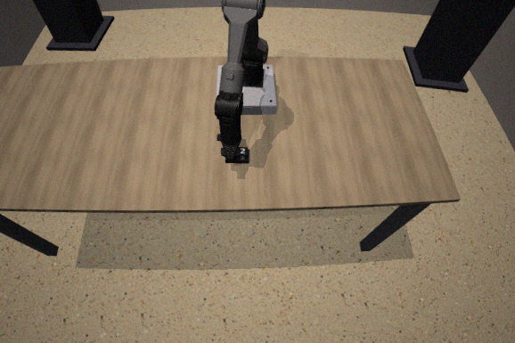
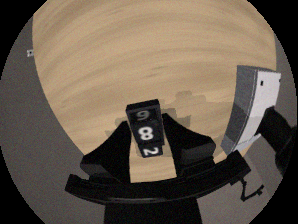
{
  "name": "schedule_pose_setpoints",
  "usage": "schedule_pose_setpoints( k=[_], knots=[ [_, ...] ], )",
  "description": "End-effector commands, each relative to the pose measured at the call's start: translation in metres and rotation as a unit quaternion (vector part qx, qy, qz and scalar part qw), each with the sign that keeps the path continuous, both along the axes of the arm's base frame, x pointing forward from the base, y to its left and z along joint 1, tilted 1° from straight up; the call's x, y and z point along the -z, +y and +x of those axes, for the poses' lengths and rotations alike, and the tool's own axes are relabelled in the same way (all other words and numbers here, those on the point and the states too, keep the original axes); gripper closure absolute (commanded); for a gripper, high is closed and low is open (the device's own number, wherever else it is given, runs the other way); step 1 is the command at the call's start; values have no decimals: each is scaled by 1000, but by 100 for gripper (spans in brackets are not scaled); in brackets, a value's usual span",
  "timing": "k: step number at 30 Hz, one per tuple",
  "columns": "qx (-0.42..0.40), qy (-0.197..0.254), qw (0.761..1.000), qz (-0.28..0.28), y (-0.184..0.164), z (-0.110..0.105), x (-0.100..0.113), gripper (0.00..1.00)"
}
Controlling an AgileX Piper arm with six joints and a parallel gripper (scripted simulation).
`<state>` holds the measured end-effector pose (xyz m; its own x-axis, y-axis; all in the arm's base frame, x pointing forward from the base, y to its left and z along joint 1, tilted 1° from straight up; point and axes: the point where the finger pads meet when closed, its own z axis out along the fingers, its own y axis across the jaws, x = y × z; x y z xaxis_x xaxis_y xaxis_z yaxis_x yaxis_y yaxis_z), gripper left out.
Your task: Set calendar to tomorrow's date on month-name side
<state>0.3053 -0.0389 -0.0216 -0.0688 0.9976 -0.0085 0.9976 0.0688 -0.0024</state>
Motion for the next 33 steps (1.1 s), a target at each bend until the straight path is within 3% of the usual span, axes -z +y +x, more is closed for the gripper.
schedule_pose_setpoints(
  k=[1, 14, 33],
  knots=[
    [1, 1, 1000, 0, 0, -1, 1, 39],
    [1, -2, 1000, 0, 0, 1, -7, 39],
    [0, -2, 1000, 0, 1, 1, -84, 39]
  ],
)
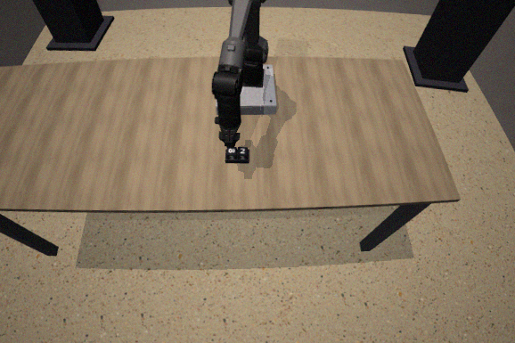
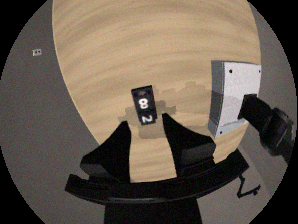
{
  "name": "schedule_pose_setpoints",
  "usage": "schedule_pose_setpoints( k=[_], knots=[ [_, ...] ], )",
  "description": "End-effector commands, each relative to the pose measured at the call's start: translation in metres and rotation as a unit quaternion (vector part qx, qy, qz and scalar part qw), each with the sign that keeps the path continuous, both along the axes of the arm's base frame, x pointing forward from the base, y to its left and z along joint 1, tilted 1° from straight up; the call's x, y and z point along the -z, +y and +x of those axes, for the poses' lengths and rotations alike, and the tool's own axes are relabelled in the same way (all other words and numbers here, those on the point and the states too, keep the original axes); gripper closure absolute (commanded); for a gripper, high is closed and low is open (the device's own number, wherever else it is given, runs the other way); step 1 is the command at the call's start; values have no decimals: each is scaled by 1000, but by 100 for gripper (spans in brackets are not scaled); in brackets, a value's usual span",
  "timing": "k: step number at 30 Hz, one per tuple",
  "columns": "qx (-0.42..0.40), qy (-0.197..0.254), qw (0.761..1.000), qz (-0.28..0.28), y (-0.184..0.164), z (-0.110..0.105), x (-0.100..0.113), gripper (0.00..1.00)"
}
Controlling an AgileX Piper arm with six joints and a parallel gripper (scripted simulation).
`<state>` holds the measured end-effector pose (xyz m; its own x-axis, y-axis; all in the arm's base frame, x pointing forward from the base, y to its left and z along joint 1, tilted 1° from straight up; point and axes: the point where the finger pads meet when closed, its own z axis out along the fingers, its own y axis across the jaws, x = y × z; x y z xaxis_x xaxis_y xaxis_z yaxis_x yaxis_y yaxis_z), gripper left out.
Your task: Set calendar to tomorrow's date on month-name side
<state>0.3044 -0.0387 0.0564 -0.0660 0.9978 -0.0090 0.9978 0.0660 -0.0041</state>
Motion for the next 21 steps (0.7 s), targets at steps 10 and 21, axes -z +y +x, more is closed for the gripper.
schedule_pose_setpoints(
  k=[10, 21],
  knots=[
    [-1, -1, 1000, 0, 0, 1, -12, 0],
    [-1, -1, 1000, 0, 0, 1, -12, 0]
  ],
)
